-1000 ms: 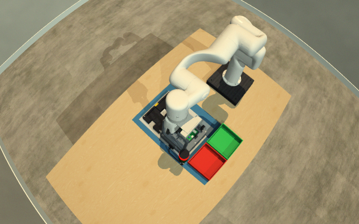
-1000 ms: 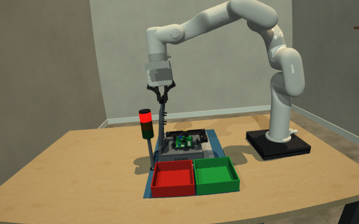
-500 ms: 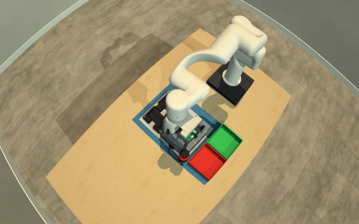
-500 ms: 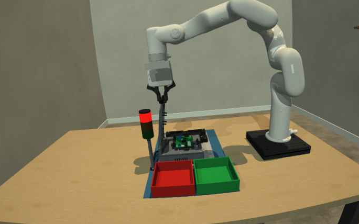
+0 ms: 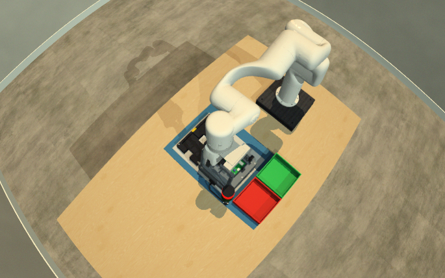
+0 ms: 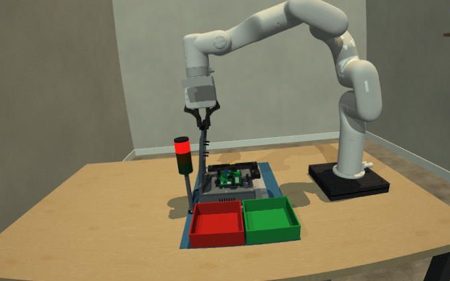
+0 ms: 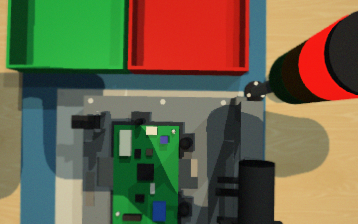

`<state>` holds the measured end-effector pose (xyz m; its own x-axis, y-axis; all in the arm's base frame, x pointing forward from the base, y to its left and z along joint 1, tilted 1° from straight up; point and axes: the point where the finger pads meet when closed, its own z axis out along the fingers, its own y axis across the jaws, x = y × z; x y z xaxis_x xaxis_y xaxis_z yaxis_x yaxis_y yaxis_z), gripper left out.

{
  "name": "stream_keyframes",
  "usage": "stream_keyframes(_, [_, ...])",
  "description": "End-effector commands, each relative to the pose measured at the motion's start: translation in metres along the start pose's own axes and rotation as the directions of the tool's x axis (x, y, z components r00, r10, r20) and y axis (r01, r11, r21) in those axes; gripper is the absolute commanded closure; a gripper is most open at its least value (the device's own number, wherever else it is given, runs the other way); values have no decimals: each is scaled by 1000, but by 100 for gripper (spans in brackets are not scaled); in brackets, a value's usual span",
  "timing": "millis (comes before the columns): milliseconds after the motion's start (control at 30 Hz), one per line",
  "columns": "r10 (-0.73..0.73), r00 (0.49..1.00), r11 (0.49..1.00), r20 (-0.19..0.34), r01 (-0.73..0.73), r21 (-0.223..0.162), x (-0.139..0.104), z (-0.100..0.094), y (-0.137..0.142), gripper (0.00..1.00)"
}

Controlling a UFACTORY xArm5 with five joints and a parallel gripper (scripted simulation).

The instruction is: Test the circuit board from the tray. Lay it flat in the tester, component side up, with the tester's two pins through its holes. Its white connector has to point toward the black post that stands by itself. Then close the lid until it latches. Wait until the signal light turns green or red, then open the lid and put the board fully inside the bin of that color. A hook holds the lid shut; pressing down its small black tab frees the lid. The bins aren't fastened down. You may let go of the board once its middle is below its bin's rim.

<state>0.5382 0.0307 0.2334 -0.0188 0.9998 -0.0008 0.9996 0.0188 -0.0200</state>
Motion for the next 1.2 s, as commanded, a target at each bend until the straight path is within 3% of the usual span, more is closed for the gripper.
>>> stream_keyframes(0, [0,1000,1000,0,0,-5,0,-2,1,100])
stream_keyframes(333, [0,1000,1000,0,0,-5,0,-3,6,100])
stream_keyframes(700, [0,1000,1000,0,0,-5,0,-5,39,100])
stream_keyframes(1167, [0,1000,1000,0,0,-5,0,-4,59,100])
